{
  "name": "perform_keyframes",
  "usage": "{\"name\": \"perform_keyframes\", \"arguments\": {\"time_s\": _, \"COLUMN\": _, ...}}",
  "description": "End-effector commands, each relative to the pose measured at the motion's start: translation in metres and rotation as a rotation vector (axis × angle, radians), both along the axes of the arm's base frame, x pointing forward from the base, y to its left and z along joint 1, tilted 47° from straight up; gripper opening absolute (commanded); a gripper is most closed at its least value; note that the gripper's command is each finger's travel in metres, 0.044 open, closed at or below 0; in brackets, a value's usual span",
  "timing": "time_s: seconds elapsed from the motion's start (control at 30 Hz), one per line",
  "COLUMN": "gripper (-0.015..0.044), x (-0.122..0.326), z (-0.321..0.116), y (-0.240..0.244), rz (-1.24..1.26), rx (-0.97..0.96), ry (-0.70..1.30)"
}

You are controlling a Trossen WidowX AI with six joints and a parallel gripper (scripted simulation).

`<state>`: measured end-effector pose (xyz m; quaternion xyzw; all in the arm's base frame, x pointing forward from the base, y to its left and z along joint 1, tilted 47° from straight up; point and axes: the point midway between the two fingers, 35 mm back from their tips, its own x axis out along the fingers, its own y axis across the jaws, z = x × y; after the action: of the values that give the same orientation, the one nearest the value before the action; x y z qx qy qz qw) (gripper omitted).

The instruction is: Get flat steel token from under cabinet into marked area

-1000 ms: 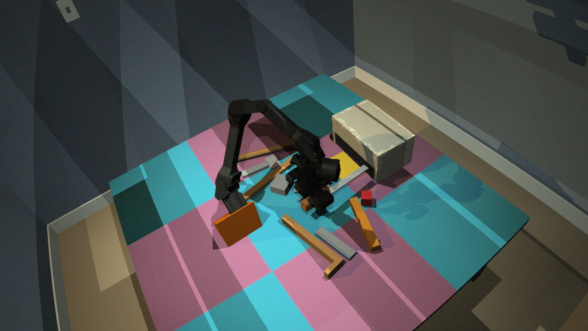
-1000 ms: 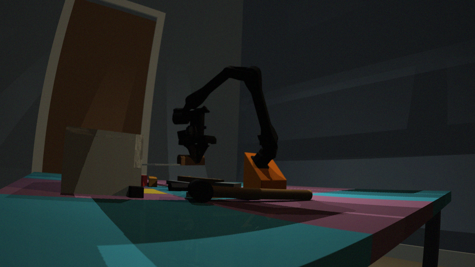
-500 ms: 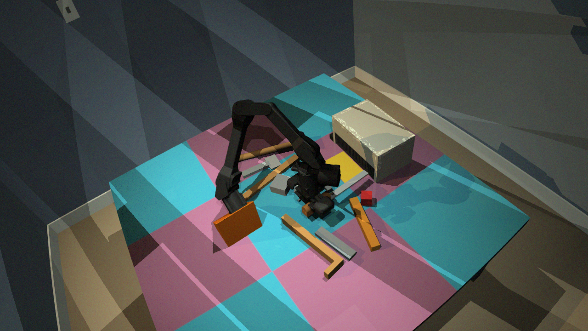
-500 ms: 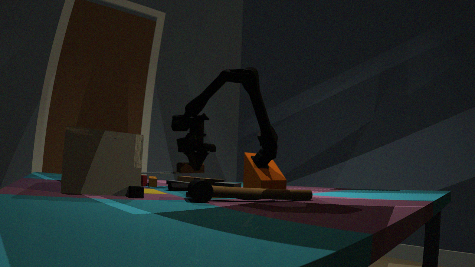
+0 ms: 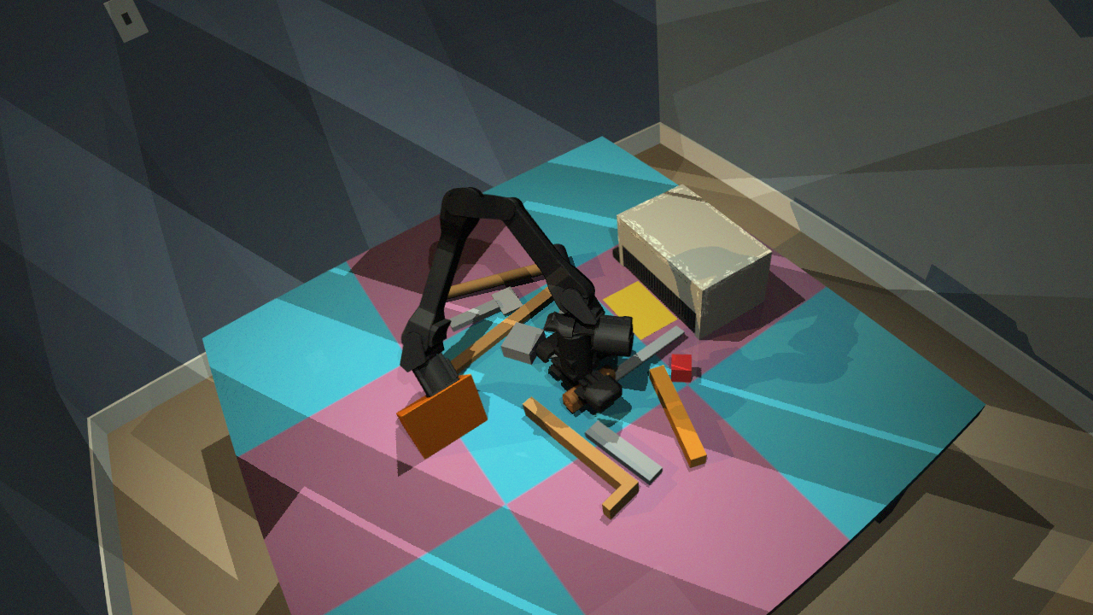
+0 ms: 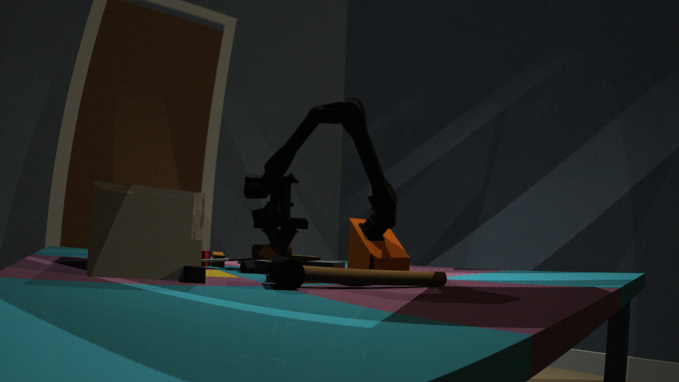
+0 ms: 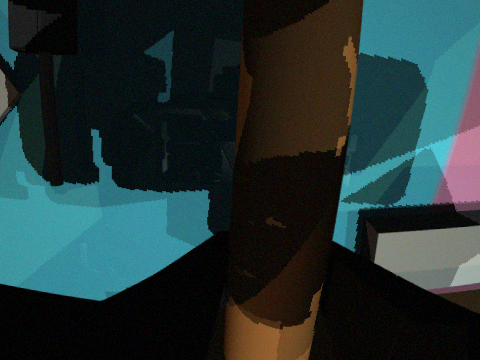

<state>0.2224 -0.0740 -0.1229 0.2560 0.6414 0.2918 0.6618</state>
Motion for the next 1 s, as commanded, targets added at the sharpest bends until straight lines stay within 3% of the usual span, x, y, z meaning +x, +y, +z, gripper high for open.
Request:
{"name": "perform_keyframes", "arguments": {"time_s": 0.0, "gripper": 0.0, "x": 0.003, "z": -0.004, "y": 0.003, "rz": -0.018, "rx": 0.003, "ry": -0.013}}
{"name": "perform_keyframes", "arguments": {"time_s": 0.13, "gripper": 0.0, "x": 0.003, "z": -0.008, "y": 0.008, "rz": -0.018, "rx": 0.003, "ry": -0.013}}
{"name": "perform_keyframes", "arguments": {"time_s": 0.37, "gripper": 0.0184, "x": 0.0, "z": -0.008, "y": 0.01, "rz": 0.002, "rx": 0.004, "ry": 0.002}}
{"name": "perform_keyframes", "arguments": {"time_s": 0.53, "gripper": 0.02, "x": -0.001, "z": -0.008, "y": 0.009, "rz": 0.001, "rx": 0.003, "ry": 0.002}}
{"name": "perform_keyframes", "arguments": {"time_s": 0.63, "gripper": 0.027, "x": -0.001, "z": -0.008, "y": 0.01, "rz": -0.009, "rx": 0.003, "ry": -0.007}}
{"name": "perform_keyframes", "arguments": {"time_s": 0.97, "gripper": 0.027, "x": 0.002, "z": -0.022, "y": 0.022, "rz": -0.007, "rx": 0.004, "ry": -0.024}}
